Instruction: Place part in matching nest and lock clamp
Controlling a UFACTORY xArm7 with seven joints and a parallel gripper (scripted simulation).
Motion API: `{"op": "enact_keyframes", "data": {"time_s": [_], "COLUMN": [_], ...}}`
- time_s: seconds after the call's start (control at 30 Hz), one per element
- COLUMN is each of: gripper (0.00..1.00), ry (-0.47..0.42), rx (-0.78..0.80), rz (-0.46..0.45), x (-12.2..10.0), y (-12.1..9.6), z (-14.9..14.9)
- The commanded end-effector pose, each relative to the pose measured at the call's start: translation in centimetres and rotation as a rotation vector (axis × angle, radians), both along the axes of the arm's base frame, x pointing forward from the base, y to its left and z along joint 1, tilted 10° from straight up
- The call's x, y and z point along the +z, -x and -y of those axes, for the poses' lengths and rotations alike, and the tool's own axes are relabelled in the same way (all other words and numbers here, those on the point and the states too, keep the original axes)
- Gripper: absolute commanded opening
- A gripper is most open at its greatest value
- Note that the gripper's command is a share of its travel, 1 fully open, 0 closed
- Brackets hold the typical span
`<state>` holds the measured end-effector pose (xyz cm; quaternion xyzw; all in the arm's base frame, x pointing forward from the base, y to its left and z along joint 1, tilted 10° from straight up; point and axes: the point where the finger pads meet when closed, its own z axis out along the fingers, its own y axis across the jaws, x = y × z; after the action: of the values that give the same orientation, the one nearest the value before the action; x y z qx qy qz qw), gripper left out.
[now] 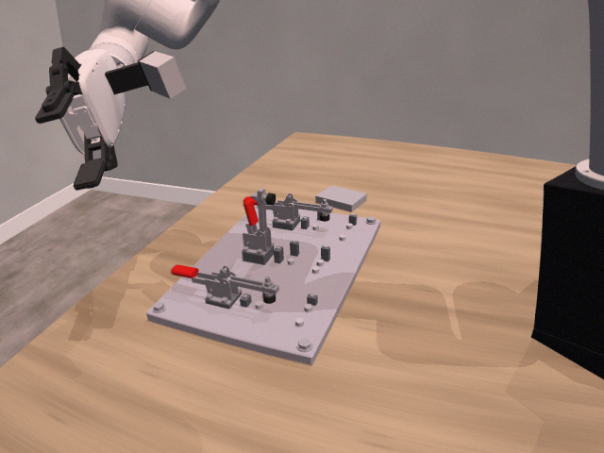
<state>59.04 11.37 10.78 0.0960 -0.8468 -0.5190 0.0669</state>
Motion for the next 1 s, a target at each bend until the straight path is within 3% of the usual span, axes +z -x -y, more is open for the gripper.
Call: {"op": "enact_keyframes", "data": {"time_s": [0.0, 0.37, 0.47, 0.5, 0.57, 0.6, 0.7, 0.73, 0.97], "gripper": [1.00, 1.00, 1.00, 1.00, 1.00, 1.00, 1.00, 1.00, 1.00], "ry": [0.094, 0.239, 0.245, 0.283, 0.283, 0.315, 0.320, 0.355, 0.390], "rx": [0.036, 0.165, 0.172, 0.218, 0.218, 0.262, 0.270, 0.326, 0.391], "rz": [0.147, 0.347, 0.355, 0.407, 0.407, 0.451, 0.459, 0.509, 0.562], "x": [-1.1, -2.6, -2.6, -2.9, -2.9, -3.1, -3.1, -3.3, -3.4], "y": [0.8, 2.6, 2.7, 3.3, 3.3, 3.9, 4.0, 4.8, 5.6], "z": [2.6, 7.6, 7.8, 9.3, 9.3, 10.6, 10.8, 12.3, 13.9]}}
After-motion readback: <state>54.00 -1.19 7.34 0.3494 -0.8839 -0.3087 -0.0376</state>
